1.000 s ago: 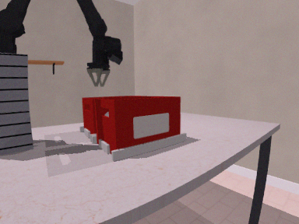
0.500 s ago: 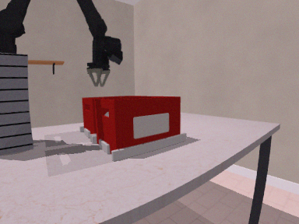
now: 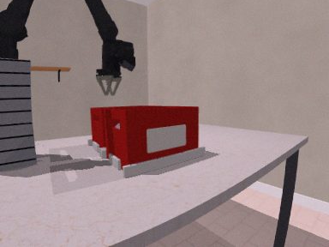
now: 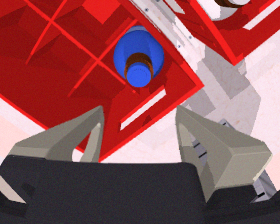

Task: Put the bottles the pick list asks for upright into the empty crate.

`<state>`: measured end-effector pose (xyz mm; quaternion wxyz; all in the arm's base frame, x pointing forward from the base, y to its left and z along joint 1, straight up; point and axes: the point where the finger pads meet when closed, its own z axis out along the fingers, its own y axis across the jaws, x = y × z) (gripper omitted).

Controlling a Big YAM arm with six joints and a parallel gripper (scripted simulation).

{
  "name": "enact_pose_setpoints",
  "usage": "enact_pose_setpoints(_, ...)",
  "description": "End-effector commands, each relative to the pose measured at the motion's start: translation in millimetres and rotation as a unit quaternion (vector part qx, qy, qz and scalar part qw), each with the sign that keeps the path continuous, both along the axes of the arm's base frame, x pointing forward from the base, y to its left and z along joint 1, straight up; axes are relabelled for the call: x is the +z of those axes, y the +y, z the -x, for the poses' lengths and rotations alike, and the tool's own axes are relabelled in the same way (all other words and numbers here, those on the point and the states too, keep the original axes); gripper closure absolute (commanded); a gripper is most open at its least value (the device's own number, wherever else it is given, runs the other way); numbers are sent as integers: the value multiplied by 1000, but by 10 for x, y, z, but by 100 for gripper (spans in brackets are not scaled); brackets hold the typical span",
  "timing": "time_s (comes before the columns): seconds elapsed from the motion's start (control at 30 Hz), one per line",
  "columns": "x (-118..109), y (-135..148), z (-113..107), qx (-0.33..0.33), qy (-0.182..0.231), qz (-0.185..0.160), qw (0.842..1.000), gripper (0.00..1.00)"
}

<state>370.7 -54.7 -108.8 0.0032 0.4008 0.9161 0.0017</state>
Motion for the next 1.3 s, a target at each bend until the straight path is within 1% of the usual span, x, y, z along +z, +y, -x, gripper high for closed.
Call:
enact_pose_setpoints(0.0,6,-201,-192,-2,-5,1,1000,39)
enact_pose_setpoints(0.1,7,-243,-221,-2,-5,1,1000,39)
enact_pose_setpoints(0.6,17,-876,-663,-2,-6,1,1000,39)
enact_pose_setpoints(0.67,17,-876,-663,-2,-6,1,1000,39)
enact_pose_setpoints(1.17,31,-1507,-1101,-2,-8,2,1000,39)
enact_pose_setpoints(1.23,31,-1507,-1101,-2,-8,2,1000,39)
enact_pose_setpoints(1.27,32,-1507,-1148,2,-8,2,1000,39)
